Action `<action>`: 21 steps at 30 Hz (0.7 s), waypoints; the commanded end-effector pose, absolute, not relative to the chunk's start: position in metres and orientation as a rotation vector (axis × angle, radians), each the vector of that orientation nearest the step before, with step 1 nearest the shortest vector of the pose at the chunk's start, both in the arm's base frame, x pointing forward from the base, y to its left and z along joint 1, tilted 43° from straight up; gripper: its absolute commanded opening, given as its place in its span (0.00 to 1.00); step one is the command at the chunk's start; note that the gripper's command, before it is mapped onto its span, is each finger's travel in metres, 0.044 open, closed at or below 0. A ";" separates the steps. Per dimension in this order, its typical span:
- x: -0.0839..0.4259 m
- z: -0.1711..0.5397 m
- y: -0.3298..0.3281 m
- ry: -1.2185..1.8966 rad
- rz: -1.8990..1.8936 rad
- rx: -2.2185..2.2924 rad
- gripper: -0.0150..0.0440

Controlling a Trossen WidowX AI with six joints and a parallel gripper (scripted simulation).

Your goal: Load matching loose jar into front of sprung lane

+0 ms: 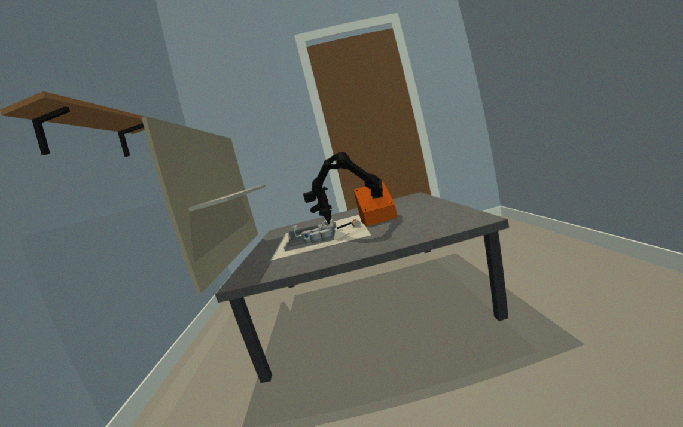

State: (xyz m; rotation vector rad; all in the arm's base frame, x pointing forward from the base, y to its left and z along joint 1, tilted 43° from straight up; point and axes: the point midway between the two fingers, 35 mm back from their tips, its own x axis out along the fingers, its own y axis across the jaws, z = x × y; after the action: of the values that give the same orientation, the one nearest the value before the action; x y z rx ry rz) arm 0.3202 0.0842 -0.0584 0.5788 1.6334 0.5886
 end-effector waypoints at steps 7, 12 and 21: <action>0.330 -0.056 0.082 1.599 0.591 0.573 0.25; 0.331 -0.056 0.082 1.599 0.591 0.573 0.25; 0.332 -0.056 0.082 1.599 0.591 0.573 0.25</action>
State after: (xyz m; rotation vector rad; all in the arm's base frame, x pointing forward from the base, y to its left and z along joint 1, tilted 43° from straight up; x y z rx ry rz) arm 0.3218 0.0842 -0.0588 0.5787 1.6313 0.5894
